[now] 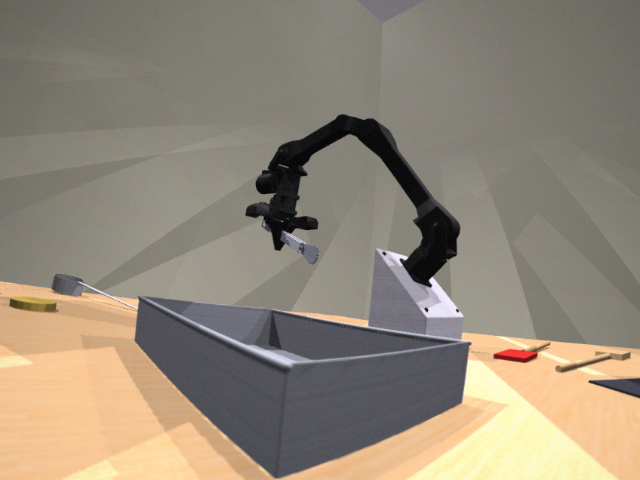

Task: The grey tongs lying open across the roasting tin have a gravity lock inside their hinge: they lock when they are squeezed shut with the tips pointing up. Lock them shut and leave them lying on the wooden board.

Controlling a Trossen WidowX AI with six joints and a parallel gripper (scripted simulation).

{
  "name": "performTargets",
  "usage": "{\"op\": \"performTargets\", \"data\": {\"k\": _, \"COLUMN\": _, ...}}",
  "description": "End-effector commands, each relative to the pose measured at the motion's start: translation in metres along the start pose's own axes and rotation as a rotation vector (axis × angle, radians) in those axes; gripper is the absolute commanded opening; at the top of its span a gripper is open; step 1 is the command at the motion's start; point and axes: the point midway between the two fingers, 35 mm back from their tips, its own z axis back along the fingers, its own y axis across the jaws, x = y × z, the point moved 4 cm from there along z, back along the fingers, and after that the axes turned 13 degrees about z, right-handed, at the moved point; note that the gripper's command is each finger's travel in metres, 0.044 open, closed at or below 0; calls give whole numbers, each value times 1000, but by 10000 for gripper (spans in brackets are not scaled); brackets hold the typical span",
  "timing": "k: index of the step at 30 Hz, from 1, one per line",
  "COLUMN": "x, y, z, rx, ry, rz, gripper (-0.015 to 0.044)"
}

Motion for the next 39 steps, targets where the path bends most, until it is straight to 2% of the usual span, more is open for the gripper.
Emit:
{"op": "performTargets", "data": {"k": 1, "x": 0, "y": -12, "z": 0, "rx": -7, "ry": -2, "rz": -170, "gripper": -150}}
{"op": "performTargets", "data": {"k": 39, "x": -5, "y": -113, "z": -7, "rx": -26, "ry": -4, "rz": -1678, "gripper": -150}}
